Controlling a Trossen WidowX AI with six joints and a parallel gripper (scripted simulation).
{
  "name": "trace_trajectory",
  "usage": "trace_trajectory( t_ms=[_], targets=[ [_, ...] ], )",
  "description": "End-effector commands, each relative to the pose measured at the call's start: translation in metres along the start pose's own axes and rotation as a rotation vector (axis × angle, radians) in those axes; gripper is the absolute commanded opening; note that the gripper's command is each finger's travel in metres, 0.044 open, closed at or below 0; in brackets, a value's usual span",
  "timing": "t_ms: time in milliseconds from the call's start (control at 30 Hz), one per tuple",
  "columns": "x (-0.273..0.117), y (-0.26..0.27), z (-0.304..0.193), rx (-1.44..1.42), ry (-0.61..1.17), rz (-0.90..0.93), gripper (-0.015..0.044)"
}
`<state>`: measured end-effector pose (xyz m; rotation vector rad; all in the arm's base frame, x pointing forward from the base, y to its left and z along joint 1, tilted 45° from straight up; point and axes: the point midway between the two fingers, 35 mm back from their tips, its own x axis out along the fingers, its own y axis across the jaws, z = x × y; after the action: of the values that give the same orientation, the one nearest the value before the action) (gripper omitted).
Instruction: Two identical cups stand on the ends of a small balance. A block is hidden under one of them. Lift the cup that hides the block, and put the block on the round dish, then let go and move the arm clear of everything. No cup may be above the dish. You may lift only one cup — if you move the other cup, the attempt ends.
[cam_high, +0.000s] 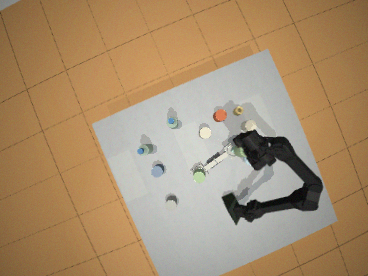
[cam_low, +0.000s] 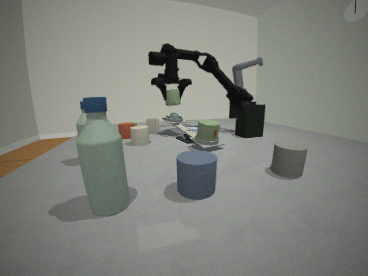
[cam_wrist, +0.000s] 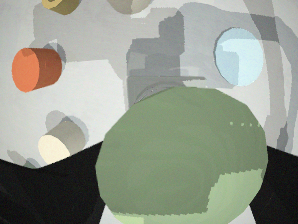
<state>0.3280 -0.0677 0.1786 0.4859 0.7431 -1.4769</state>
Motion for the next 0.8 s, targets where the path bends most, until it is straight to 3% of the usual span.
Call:
trace_trajectory(
  t_ms=[0, 767],
  targets=[
    [-0.0083, 0.0007, -0.0005, 0.004, 0.002, 0.011, 0.0],
    [-0.0075, -0.0015, 0.0001, 0.0, -0.002, 0.0, 0.0]
  ],
)
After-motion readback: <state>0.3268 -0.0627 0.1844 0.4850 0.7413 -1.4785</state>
